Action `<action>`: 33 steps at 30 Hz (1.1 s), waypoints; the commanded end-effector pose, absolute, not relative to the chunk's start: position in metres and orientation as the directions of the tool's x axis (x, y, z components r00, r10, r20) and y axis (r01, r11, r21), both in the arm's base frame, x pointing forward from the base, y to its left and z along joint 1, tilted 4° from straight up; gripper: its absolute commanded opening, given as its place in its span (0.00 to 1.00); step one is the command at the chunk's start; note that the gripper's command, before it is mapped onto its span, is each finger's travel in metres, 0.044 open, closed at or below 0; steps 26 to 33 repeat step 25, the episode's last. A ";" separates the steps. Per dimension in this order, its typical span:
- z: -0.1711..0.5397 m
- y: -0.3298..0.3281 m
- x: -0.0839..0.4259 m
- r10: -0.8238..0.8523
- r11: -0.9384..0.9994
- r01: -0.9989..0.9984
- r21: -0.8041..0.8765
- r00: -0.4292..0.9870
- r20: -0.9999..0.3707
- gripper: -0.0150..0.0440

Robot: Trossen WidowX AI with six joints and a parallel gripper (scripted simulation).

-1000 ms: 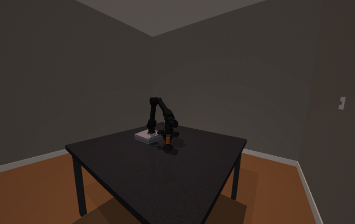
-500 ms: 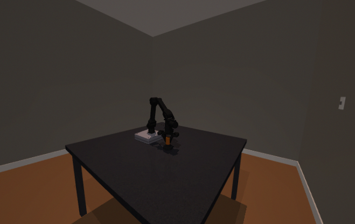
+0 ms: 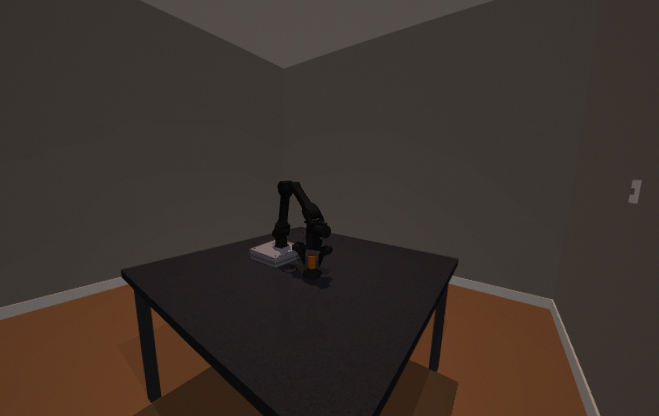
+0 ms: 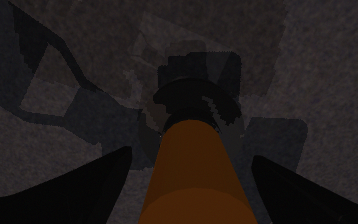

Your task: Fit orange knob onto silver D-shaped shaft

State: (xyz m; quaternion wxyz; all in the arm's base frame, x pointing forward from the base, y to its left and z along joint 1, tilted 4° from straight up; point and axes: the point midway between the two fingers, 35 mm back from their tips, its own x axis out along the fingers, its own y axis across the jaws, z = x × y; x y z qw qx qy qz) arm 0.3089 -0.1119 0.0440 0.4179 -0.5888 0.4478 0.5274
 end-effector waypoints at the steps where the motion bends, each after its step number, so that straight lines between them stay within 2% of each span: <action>1: 0.044 -0.112 0.309 -0.087 -0.250 -0.968 -0.021 0.044 -0.995 1.00; 8: 0.047 -0.112 0.309 -0.087 -0.250 -0.968 -0.021 0.044 -0.995 1.00; 15: 0.137 -0.104 0.306 -0.086 -0.250 -0.968 -0.021 0.044 -0.995 1.00; 33: 0.140 -0.104 0.307 -0.086 -0.250 -0.968 -0.021 0.044 -0.995 1.00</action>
